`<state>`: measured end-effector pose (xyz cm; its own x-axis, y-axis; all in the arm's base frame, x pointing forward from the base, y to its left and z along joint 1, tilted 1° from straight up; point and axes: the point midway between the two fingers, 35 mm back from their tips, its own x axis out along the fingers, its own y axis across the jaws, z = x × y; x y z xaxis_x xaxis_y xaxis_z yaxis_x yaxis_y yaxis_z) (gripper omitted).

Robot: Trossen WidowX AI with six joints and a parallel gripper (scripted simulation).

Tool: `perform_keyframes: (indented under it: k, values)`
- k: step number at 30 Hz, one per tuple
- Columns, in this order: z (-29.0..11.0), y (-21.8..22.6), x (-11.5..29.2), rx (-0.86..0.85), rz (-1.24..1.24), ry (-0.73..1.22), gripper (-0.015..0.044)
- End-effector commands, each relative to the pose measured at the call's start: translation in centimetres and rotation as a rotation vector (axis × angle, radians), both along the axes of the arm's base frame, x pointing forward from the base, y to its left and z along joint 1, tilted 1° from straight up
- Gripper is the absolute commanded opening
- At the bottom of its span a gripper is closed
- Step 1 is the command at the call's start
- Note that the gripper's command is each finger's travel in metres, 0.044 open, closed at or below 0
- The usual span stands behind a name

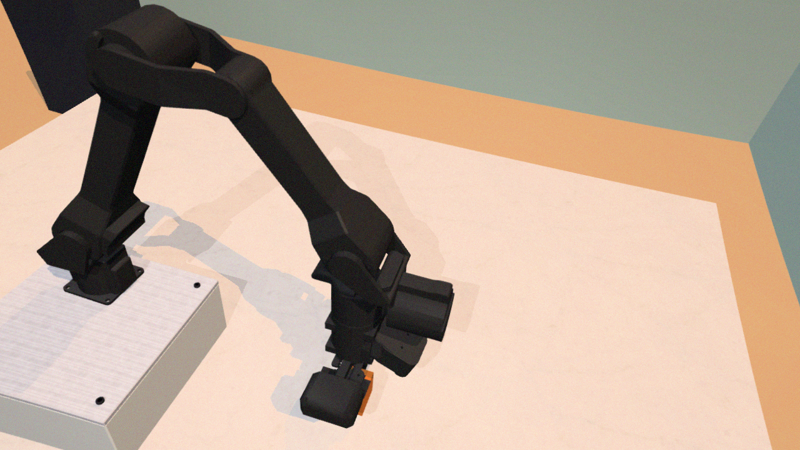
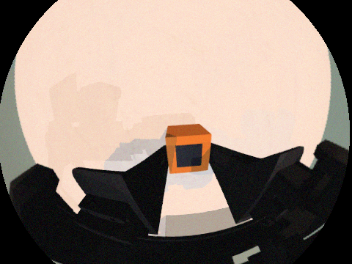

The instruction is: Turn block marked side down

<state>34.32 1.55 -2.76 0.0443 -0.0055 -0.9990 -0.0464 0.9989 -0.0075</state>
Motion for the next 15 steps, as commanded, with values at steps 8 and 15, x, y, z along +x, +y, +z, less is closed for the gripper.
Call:
perform_keyframes:
  k: [8,15]
  values:
    - [2.9,0.0,-0.2,0.004,-0.004,0.003,0.0]
    - [2.6,0.0,-0.2,0.005,-0.004,-0.037,0.0]
